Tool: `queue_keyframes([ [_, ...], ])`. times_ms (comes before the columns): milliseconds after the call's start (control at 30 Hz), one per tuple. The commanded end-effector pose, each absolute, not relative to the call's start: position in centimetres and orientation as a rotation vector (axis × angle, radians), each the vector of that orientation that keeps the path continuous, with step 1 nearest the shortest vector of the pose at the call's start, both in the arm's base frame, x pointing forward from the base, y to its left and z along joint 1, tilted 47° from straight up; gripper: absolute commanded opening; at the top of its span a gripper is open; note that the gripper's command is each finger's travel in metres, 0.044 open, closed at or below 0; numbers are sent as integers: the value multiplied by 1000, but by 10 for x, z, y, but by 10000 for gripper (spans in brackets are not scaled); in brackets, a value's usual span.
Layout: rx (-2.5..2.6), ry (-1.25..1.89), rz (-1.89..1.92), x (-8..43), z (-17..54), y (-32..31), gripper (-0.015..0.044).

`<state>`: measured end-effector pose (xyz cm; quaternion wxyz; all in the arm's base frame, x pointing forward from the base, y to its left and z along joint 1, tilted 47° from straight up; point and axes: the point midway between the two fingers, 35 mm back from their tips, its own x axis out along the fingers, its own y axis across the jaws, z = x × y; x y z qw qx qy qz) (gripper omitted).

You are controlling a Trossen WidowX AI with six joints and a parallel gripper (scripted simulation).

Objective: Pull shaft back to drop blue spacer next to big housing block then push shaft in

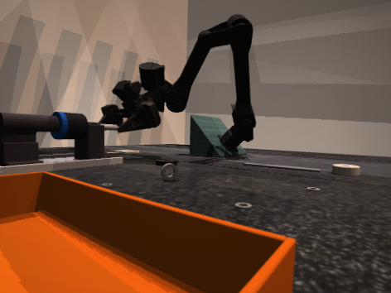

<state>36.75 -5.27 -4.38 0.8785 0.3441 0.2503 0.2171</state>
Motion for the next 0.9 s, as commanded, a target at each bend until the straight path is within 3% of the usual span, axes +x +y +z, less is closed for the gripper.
queue_keyframes([
  [0,721,522,448,368,-44,-53,440],
  [867,721,522,448,372,-45,-50,440],
])
